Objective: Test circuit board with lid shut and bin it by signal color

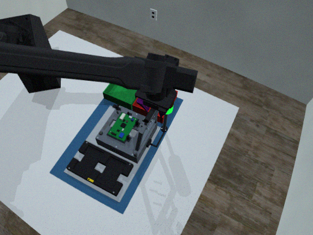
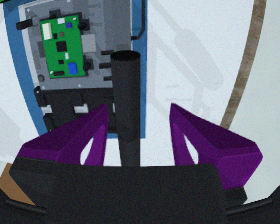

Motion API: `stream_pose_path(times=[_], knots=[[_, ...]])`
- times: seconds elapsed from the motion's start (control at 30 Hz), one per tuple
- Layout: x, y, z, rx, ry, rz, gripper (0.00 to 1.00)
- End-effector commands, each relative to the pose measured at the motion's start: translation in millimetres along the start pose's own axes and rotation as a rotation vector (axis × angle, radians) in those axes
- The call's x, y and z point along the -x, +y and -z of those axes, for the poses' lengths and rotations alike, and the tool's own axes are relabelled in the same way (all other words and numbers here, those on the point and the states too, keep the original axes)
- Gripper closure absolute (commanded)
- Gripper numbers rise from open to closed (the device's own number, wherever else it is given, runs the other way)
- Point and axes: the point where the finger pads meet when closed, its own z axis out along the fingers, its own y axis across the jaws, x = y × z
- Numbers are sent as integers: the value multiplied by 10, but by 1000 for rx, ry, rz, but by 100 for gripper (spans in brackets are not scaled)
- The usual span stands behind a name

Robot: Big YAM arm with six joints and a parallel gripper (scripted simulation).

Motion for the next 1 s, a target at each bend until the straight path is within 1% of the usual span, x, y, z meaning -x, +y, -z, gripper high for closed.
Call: stream_pose_path(times=[0.0,0.57,0.63,0.7,0.73,0.83,0.9,0.93,0.97], knots=[[-26,-98,73,-17,-8,-4,52],[-26,-98,76,-17,-9,-4,52],[-18,-112,133,-22,-12,-5,52],[-21,-197,291,-49,-23,-27,52],[-38,-204,326,-52,-22,-31,52],[-42,-201,422,-52,-22,-31,52],[-42,-201,422,-52,-22,-31,52],[82,-151,347,-30,-17,-5,52],[58,-160,413,-34,-18,-10,52]])
